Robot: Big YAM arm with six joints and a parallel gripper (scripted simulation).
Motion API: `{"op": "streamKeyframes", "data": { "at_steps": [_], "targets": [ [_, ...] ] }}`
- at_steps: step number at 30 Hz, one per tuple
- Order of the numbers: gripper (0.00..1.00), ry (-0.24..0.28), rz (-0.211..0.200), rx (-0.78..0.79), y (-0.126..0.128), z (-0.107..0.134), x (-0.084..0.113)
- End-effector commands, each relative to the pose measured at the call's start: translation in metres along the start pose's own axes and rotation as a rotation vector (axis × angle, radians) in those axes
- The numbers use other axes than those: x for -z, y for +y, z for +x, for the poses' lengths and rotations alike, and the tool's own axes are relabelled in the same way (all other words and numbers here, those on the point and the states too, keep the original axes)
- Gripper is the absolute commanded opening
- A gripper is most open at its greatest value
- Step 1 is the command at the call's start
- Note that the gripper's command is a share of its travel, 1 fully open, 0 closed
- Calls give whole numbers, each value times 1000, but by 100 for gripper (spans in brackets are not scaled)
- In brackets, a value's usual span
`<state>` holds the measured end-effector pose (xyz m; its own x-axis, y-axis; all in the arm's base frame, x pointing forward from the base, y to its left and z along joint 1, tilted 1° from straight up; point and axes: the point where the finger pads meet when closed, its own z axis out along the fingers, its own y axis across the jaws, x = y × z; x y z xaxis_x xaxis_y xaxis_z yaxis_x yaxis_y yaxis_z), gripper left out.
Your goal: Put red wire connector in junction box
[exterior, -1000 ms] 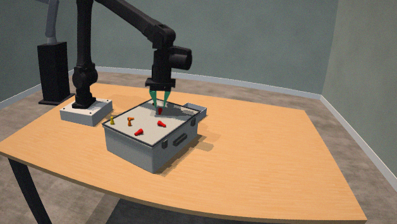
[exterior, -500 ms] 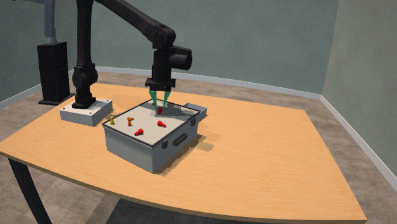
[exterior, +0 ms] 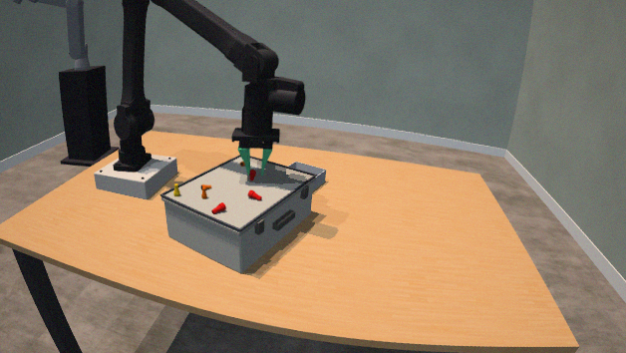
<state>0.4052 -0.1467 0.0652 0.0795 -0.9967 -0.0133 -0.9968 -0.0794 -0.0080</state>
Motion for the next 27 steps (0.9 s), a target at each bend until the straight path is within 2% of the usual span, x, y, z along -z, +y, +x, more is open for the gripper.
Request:
{"op": "streamKeyframes", "data": {
  "at_steps": [1, 11, 12, 27],
  "targets": [
    [29, -7, -10, 10, 0, -5, -14],
    [29, -3, -1, 10, 1, -6, -9],
    [10, -3, 0, 10, 1, -6, -9],
    [10, 0, 6, 9, 2, -6, -6]
  ]
}}
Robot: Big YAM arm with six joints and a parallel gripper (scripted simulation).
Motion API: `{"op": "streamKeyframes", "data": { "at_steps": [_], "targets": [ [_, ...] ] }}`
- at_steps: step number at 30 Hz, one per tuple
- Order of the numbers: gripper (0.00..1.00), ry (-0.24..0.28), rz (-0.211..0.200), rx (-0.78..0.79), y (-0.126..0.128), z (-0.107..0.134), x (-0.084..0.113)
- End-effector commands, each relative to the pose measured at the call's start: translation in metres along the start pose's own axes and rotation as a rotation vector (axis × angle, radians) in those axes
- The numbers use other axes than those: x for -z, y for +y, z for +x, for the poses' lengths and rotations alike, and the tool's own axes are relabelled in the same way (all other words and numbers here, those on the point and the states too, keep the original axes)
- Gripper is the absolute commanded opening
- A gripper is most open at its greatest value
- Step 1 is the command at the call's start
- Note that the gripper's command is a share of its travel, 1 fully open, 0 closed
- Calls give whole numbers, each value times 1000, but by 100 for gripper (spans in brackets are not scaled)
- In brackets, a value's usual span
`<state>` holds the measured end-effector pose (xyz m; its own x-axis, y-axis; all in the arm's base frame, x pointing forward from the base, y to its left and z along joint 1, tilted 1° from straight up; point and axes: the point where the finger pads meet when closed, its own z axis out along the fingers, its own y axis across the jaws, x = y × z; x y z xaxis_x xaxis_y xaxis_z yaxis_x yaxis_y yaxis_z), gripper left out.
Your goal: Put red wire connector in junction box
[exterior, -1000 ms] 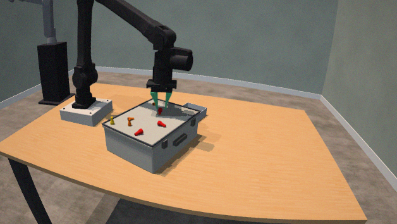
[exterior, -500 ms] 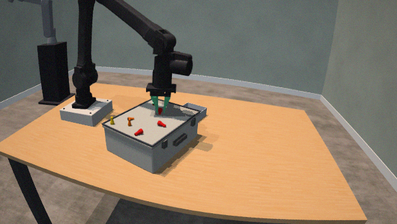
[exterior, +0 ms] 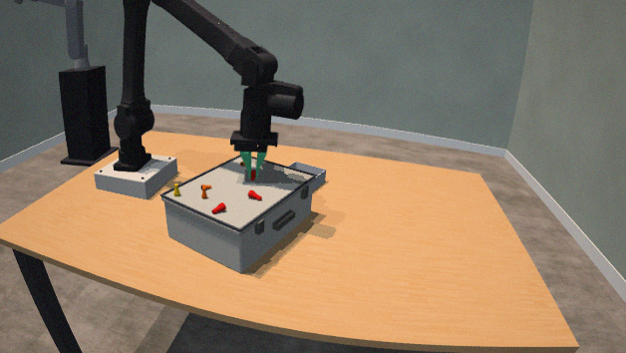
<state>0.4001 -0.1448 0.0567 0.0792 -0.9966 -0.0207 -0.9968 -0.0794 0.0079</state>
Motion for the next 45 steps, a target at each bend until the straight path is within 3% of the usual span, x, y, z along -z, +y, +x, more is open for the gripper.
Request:
{"op": "streamKeyframes", "data": {
  "at_steps": [1, 31, 45],
  "targets": [
    [10, 7, 21, 10, -3, -4, 2],
    [10, 7, 20, 10, -2, -4, 7],
    [10, 22, 52, 10, -14, 3, 80]
  ]
}}
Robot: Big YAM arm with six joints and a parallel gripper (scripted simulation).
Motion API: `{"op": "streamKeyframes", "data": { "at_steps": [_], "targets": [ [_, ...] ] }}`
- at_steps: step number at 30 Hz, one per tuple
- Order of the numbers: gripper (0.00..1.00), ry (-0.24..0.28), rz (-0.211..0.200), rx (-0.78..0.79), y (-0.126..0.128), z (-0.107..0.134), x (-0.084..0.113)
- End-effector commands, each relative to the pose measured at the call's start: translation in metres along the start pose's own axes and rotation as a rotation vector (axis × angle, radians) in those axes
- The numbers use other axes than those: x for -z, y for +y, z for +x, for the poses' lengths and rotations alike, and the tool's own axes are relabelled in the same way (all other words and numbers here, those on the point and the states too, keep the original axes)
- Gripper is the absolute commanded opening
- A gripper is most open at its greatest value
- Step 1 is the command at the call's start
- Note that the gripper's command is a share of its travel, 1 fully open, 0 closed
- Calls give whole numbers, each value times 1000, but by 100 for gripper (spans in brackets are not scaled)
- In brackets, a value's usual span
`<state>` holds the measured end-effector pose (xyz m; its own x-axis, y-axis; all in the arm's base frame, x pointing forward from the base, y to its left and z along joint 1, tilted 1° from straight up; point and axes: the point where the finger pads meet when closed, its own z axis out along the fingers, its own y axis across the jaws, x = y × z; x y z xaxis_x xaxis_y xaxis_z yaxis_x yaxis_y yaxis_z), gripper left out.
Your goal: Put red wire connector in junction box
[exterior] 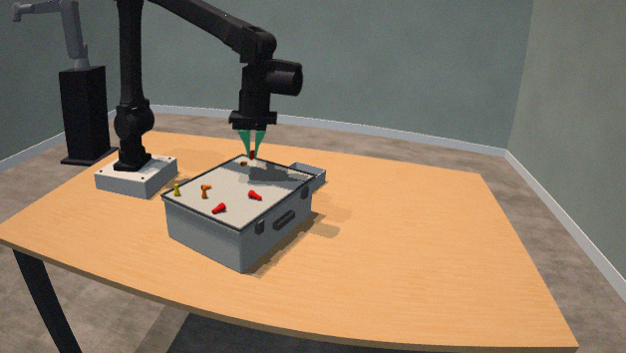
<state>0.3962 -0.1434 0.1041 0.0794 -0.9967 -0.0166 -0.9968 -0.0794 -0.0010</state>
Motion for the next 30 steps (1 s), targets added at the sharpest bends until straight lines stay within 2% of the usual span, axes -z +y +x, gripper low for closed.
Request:
{"op": "streamKeyframes", "data": {
  "at_steps": [1, 8, 22, 30],
  "targets": [
    [10, 16, 41, 10, -19, 7, 35],
    [10, 11, 29, 10, -19, 8, 39],
    [10, 3, 11, 9, -16, 7, 32],
    [10, 4, 18, 5, -31, -11, 34]
  ]
}}
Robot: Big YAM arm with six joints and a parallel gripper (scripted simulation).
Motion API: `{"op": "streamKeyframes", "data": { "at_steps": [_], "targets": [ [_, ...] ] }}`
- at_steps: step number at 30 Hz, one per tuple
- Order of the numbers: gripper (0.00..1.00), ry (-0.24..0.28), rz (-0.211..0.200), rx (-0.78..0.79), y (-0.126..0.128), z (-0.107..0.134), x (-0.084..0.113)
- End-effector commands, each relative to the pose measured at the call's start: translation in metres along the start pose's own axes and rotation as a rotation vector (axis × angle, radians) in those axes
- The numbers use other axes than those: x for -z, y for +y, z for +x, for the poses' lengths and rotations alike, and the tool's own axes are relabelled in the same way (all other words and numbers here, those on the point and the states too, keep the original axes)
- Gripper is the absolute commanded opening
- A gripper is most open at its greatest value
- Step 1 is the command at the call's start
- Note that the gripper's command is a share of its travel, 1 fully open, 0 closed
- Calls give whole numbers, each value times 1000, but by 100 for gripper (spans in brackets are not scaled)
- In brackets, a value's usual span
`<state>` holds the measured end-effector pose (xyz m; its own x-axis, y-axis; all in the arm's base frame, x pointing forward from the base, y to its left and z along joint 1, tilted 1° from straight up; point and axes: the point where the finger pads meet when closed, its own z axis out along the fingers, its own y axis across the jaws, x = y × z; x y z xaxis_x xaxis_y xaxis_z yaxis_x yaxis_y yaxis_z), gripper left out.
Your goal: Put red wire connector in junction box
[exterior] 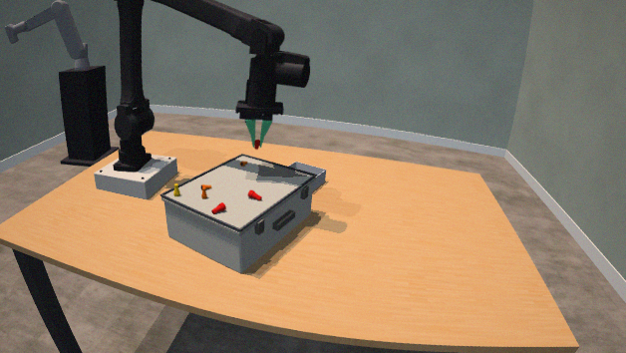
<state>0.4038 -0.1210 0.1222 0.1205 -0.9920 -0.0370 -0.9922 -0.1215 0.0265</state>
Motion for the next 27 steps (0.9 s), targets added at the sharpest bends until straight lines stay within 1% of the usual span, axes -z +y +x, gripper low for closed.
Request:
{"op": "streamKeyframes", "data": {
  "at_steps": [1, 5, 7, 11, 22, 24, 27],
  "targets": [
    [10, 24, 47, -37, -24, 7, 17],
    [10, 23, 49, -38, -39, -13, 18],
    [10, 23, 49, -38, -39, -13, 18],
    [10, 22, 50, -38, -58, -40, 18],
    [10, 16, 51, -38, -116, -123, 18],
    [10, 16, 51, -38, -116, -123, 18],
    [10, 16, 52, -39, -129, -141, 18]
  ]
}}
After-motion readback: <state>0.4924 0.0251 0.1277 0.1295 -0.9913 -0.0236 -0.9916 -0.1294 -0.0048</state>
